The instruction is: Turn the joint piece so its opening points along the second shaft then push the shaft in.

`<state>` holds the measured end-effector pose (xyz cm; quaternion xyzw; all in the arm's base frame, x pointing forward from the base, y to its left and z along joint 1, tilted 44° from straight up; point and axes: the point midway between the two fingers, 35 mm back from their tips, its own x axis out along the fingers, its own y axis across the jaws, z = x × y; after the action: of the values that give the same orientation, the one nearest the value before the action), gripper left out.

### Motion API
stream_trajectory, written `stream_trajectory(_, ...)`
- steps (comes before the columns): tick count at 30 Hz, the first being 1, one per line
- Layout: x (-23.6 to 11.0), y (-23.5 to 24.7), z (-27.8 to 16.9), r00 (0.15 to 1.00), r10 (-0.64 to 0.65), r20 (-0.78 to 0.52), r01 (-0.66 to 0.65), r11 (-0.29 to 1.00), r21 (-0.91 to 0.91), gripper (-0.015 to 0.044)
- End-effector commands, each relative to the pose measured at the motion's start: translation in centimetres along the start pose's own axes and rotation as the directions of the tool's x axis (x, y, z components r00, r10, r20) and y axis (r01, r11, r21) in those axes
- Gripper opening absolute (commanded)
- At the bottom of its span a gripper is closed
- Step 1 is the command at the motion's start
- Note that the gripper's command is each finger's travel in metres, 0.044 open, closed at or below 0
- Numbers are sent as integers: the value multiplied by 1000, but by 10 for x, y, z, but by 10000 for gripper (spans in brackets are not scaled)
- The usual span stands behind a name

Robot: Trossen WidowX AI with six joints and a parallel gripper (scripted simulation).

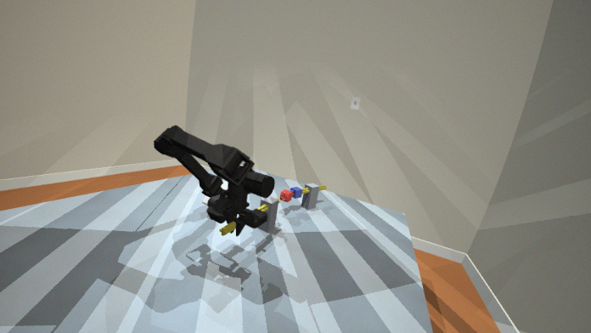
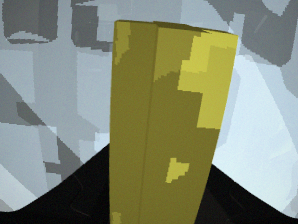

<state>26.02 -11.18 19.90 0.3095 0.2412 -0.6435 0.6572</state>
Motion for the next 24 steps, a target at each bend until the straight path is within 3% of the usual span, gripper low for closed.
stream_trajectory(1,0,0,-7,1000,-5,-3,5,1000,2,0)
stream_trajectory(24,1,0,-42,1000,-10,-5,10,1000,2,0)
